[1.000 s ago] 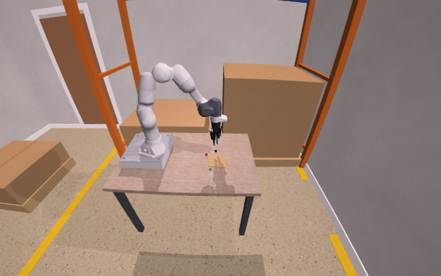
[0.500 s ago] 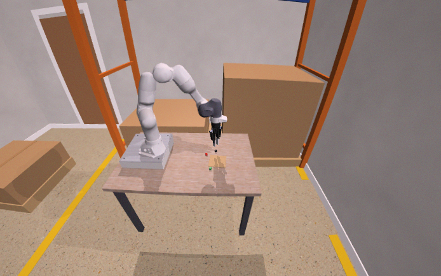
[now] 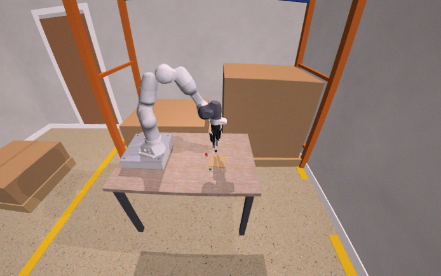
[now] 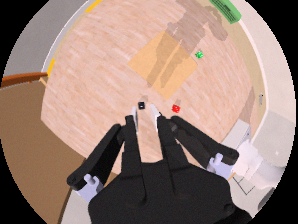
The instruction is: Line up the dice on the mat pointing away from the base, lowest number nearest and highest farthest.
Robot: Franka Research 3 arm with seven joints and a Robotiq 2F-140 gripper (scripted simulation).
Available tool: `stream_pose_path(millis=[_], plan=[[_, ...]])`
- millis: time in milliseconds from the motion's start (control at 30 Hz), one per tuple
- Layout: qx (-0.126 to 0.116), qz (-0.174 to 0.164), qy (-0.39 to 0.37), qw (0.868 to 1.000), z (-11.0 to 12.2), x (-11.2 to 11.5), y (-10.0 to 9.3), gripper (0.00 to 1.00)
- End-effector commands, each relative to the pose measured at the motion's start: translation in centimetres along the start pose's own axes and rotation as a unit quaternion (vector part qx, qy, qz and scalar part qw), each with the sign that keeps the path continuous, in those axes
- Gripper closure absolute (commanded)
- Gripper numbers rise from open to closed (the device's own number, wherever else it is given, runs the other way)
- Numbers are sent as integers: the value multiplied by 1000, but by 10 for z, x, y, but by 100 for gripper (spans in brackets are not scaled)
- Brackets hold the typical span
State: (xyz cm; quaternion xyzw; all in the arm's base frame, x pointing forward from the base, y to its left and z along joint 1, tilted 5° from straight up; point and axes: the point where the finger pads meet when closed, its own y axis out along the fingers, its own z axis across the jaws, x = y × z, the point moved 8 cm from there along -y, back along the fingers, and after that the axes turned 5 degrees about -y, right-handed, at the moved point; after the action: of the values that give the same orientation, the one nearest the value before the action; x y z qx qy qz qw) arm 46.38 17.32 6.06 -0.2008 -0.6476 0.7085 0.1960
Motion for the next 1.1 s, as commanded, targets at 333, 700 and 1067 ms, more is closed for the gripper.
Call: stream_pose_path(millis=[333,700,1067], plan=[[-4,1,-2,1000,-2,-1,17,81],[-4,1,-2,1000,-2,-1,28,81],[-4,1,-2,1000,-2,-1,31,81]])
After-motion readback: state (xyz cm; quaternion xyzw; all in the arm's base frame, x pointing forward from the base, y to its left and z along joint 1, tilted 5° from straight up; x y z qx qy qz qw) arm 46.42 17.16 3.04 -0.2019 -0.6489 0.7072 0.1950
